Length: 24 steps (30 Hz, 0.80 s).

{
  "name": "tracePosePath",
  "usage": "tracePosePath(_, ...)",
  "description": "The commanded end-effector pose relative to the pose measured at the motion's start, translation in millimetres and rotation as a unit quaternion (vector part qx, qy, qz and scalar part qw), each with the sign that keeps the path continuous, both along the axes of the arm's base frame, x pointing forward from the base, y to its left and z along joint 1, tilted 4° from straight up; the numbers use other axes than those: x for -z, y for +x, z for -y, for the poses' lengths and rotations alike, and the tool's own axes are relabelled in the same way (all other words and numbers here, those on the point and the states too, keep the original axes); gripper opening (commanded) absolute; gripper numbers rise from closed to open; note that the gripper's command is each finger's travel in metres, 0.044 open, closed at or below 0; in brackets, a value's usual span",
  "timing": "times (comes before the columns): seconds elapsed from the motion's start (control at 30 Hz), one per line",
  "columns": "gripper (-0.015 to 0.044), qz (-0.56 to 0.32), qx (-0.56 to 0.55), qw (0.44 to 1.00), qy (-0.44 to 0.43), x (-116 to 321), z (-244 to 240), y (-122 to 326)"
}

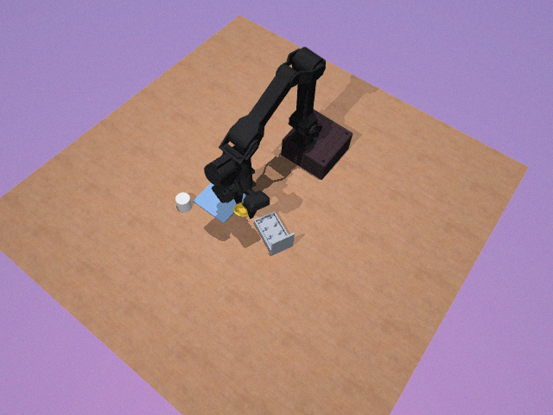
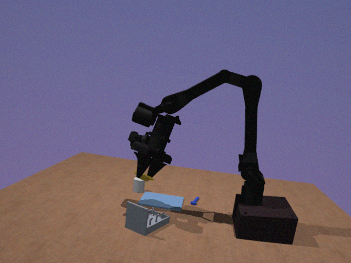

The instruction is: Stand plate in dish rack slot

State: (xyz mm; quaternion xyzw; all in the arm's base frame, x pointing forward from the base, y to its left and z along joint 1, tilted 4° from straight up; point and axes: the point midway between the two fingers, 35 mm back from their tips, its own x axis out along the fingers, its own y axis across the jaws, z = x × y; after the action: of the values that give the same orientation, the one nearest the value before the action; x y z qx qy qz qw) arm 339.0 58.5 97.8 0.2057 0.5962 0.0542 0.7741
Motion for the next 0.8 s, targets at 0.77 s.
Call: tracePosePath(0.77,0.0,0.218,-0.123,0.958,0.142,54.0,-9.3,48.9)
